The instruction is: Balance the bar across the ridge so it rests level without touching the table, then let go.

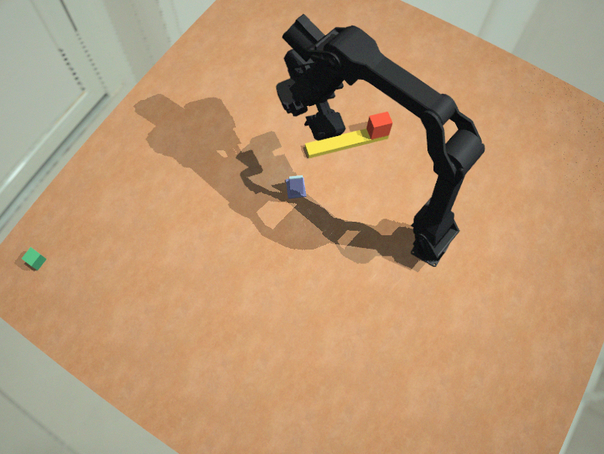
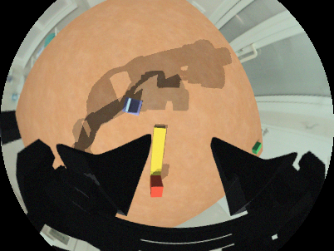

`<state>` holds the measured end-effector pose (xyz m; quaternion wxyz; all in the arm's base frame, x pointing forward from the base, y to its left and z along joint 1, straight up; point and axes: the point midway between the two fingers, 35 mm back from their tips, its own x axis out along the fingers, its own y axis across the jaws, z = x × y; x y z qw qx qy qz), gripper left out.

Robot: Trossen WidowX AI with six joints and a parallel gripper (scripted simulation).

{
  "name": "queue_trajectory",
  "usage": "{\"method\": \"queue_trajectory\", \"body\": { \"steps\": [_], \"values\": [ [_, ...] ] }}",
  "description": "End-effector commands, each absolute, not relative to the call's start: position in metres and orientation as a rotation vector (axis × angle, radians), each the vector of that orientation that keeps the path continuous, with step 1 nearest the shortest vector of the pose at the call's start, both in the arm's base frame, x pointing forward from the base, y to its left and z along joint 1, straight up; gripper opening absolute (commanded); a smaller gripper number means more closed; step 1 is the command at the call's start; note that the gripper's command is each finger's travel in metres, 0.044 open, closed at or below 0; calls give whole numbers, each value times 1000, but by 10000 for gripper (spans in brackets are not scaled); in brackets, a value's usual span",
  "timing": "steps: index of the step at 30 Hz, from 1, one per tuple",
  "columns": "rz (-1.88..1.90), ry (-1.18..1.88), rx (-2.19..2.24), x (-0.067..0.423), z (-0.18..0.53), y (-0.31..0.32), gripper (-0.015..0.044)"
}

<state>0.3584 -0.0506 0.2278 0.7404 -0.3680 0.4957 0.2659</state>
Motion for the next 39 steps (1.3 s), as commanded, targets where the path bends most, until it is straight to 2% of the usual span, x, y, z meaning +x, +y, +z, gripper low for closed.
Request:
{"method": "queue_trajectory", "body": {
  "steps": [1, 17, 23, 39],
  "values": [
    [588, 1160, -796, 349, 216, -69, 315],
    [634, 1443, -680, 291, 176, -142, 315],
    [635, 1446, -679, 292, 164, -144, 315],
    [635, 1446, -679, 293, 76, -144, 315]
  ]
}}
